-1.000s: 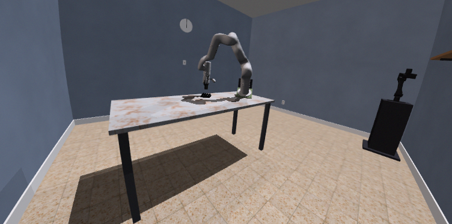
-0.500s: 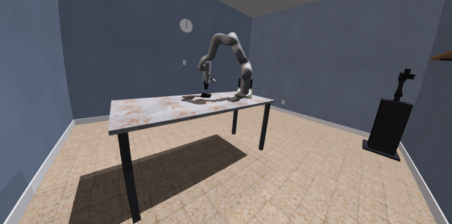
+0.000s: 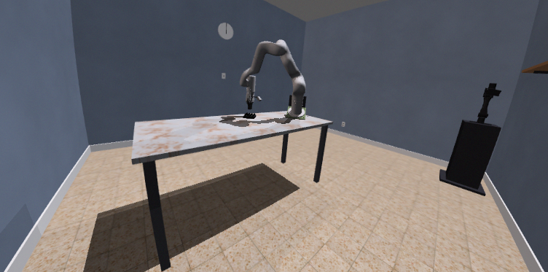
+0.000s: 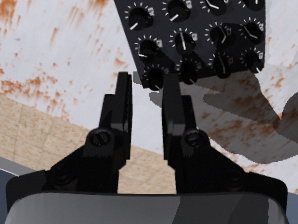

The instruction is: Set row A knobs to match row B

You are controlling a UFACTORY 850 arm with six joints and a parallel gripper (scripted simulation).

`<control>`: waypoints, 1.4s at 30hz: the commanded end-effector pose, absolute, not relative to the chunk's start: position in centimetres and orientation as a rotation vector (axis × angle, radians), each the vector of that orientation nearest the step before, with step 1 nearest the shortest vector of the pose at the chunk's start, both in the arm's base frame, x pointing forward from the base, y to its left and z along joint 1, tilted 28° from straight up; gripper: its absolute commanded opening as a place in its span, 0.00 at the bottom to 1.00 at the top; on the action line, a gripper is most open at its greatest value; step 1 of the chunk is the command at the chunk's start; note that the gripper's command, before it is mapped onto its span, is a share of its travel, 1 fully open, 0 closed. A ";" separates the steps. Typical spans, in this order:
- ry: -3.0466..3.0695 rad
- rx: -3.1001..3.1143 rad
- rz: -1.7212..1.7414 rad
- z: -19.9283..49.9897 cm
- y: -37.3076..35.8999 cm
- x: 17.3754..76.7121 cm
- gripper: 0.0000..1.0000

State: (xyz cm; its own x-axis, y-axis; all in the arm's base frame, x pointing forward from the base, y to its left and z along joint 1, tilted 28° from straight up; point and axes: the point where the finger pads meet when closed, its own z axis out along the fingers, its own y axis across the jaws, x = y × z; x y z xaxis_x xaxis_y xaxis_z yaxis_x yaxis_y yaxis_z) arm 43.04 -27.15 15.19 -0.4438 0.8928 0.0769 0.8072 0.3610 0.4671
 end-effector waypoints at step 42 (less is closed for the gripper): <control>2.427 1.537 0.665 12.2 -26.3 44.4 0.19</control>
State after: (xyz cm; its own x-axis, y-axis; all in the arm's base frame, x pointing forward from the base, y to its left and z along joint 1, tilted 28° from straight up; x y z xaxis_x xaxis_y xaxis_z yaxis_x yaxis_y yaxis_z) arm 44.37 -26.22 12.13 -0.4438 0.8928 0.0767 0.8071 0.3610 0.4672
